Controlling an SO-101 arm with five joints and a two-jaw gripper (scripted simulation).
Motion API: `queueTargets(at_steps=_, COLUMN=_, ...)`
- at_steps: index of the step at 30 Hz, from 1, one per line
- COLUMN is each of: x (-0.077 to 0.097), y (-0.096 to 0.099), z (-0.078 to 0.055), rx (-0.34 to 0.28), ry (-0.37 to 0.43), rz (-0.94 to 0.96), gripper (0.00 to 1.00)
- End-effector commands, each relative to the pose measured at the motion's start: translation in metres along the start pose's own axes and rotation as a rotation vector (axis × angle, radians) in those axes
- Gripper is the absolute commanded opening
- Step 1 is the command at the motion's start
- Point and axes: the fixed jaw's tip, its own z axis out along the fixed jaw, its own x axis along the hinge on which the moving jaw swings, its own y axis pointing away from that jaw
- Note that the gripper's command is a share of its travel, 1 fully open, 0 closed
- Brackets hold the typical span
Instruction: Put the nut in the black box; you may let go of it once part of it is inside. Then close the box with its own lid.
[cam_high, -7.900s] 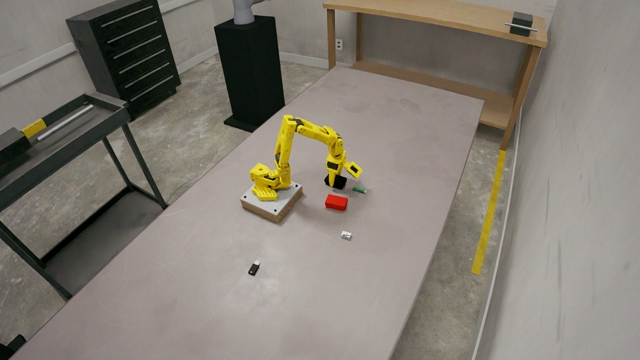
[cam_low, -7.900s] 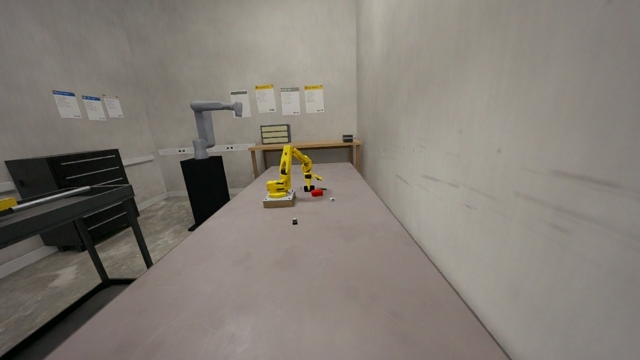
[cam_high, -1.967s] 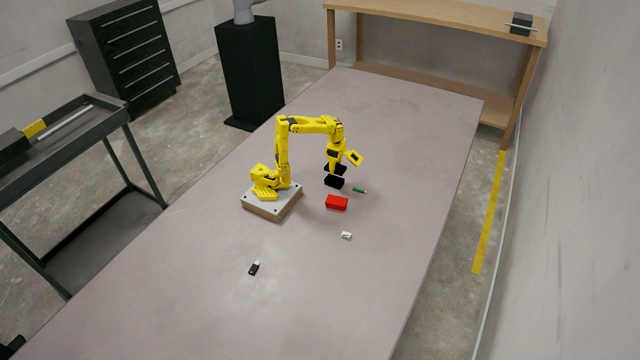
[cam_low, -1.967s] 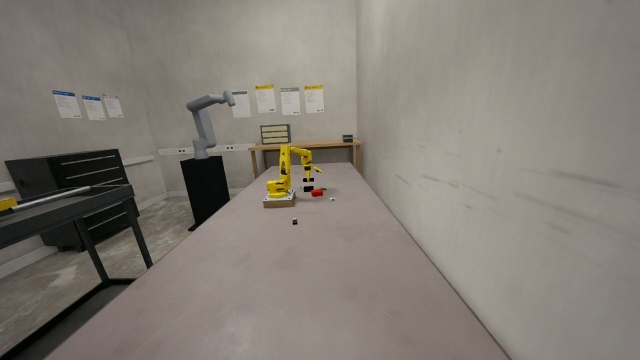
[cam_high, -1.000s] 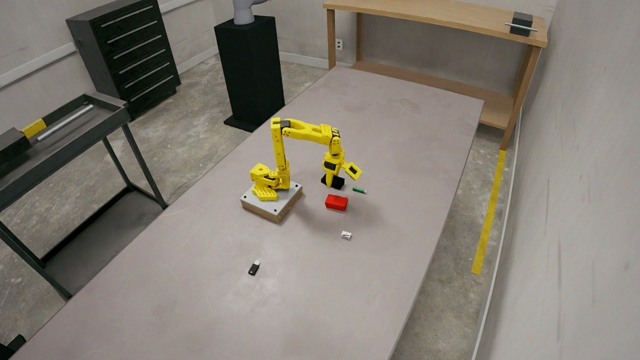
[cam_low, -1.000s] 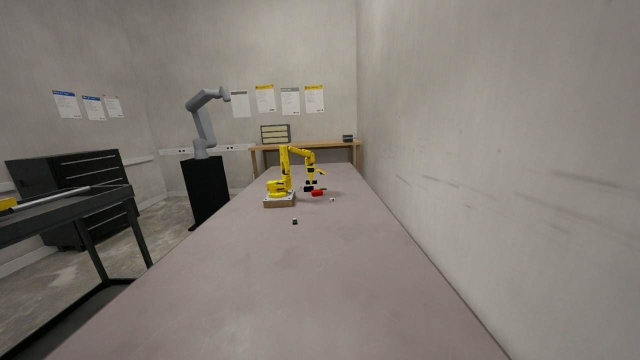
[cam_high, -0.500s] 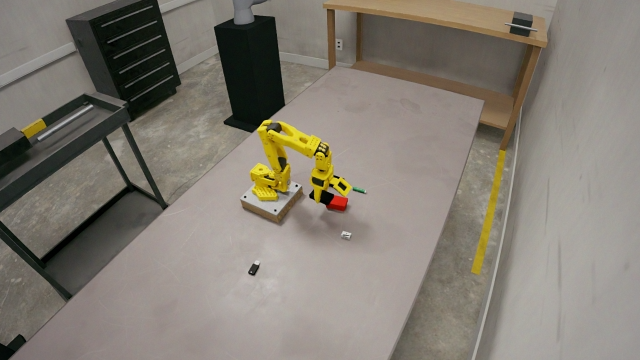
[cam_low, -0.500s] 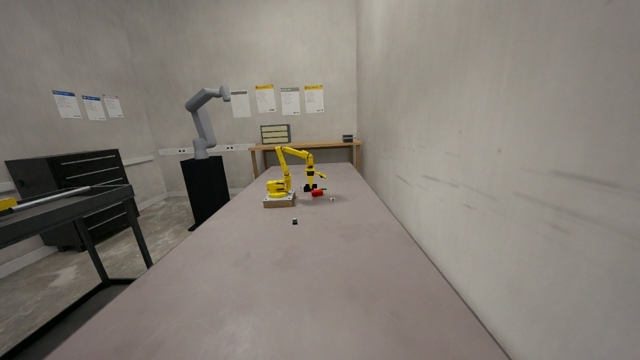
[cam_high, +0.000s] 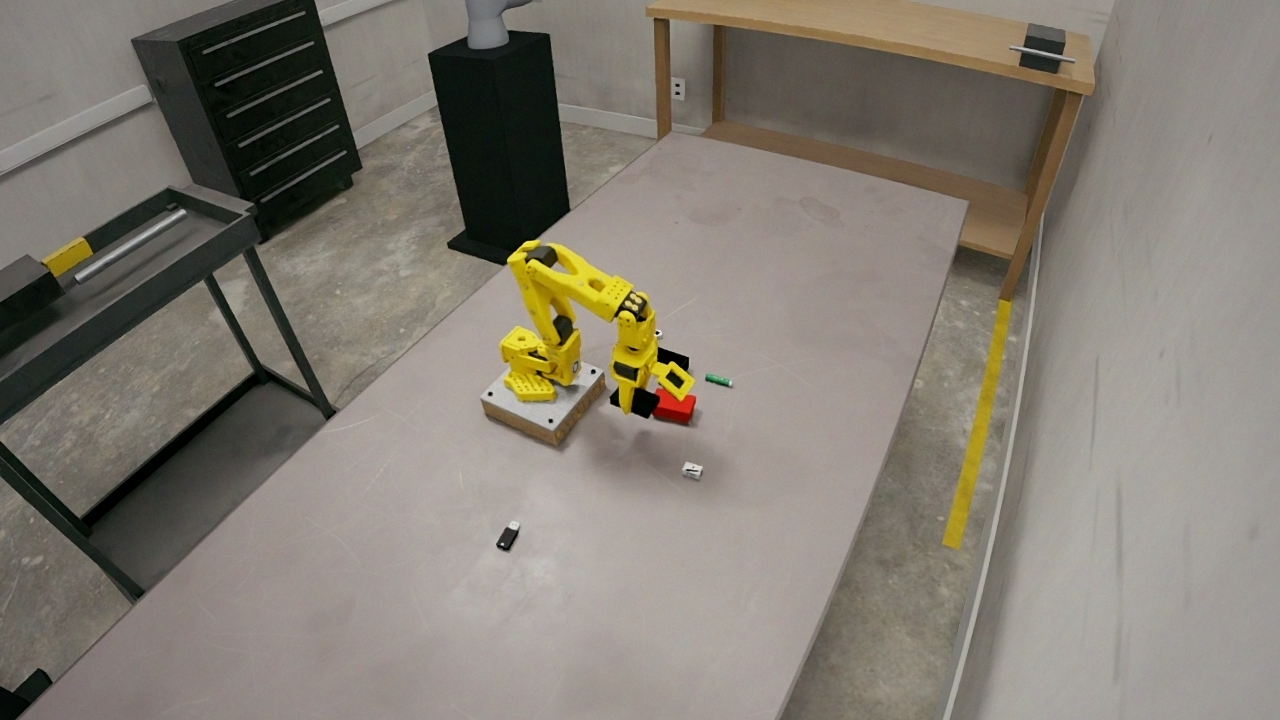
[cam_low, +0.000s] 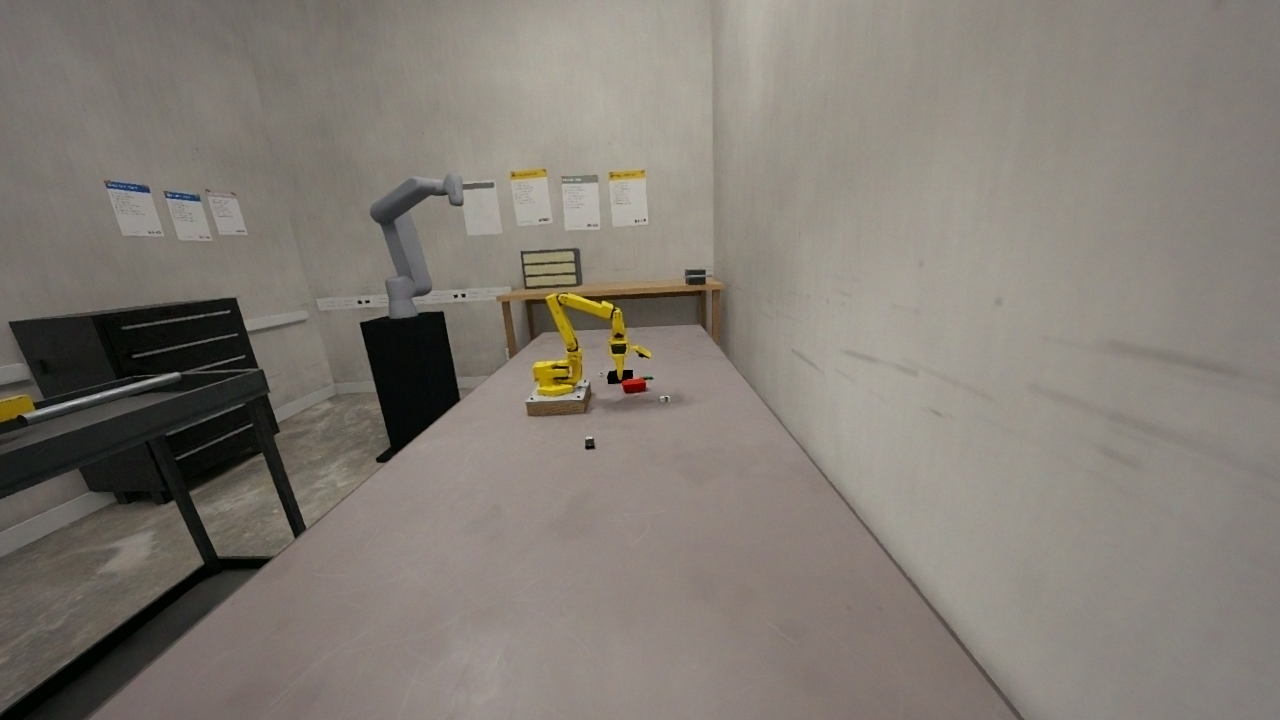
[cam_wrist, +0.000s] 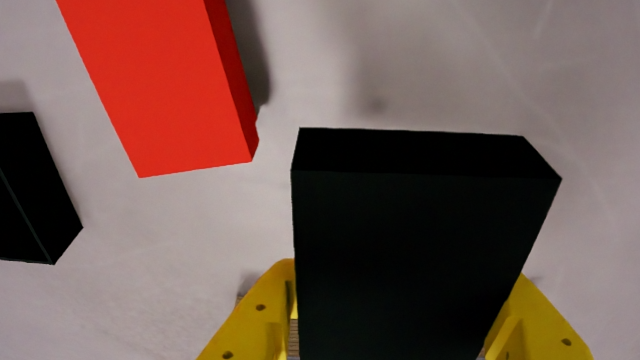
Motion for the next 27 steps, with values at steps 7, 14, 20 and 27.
queueTargets(at_steps=7, x=0.0009, y=-0.0012, z=0.0003, rx=-0.002, ry=-0.008, rz=0.000, gripper=0.20)
queueTargets(at_steps=14, x=0.0009, y=-0.0012, z=0.0003, rx=-0.002, ry=-0.008, rz=0.000, gripper=0.20)
queueTargets(at_steps=20, x=0.0001, y=-0.0014, z=-0.0006, rx=-0.002, ry=-0.008, rz=0.000, gripper=0.20)
queueTargets(at_steps=27, x=-0.0014, y=-0.0017, z=-0.0024, rx=-0.002, ry=-0.008, rz=0.000, gripper=0.20)
